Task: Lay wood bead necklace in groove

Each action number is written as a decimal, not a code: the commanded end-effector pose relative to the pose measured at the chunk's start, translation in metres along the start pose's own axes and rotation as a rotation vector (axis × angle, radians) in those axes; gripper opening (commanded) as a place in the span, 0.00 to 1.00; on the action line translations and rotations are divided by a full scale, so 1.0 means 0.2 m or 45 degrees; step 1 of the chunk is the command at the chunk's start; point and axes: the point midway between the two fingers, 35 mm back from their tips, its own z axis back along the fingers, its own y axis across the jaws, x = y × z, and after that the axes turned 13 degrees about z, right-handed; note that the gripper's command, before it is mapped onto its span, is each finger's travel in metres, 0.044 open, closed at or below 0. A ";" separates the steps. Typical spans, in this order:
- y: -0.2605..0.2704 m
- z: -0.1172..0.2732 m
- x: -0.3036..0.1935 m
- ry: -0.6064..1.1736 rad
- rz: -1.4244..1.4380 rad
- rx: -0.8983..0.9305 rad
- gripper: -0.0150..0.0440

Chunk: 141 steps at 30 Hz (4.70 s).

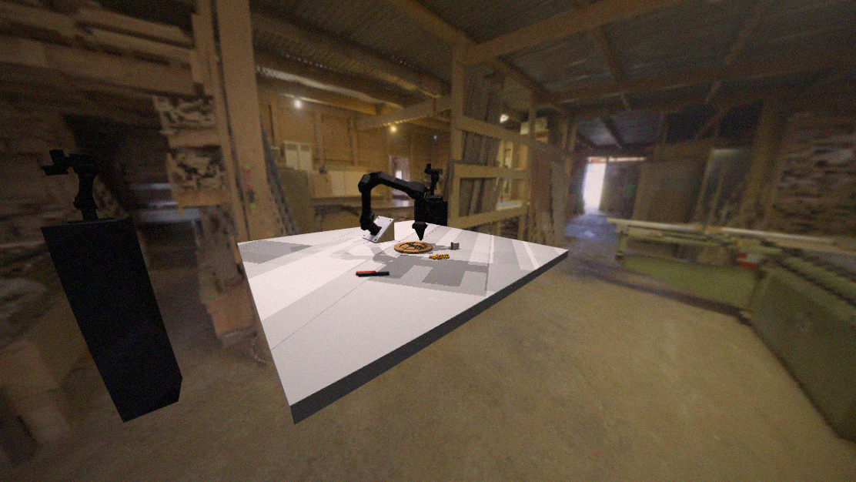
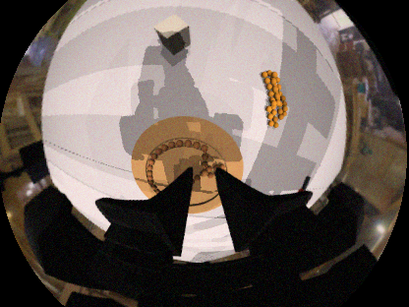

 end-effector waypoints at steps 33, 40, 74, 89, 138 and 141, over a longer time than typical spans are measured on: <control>-0.02 -0.20 0.00 0.009 0.071 -0.007 0.46; -0.02 -0.19 0.00 0.004 0.067 -0.002 0.25; -0.02 -0.19 0.00 0.004 0.067 -0.002 0.25; -0.07 -0.15 0.02 0.009 0.070 -0.008 0.25; -0.07 -0.15 0.02 0.009 0.070 -0.008 1.00; -0.02 -0.13 -0.01 0.006 -0.043 -0.006 0.87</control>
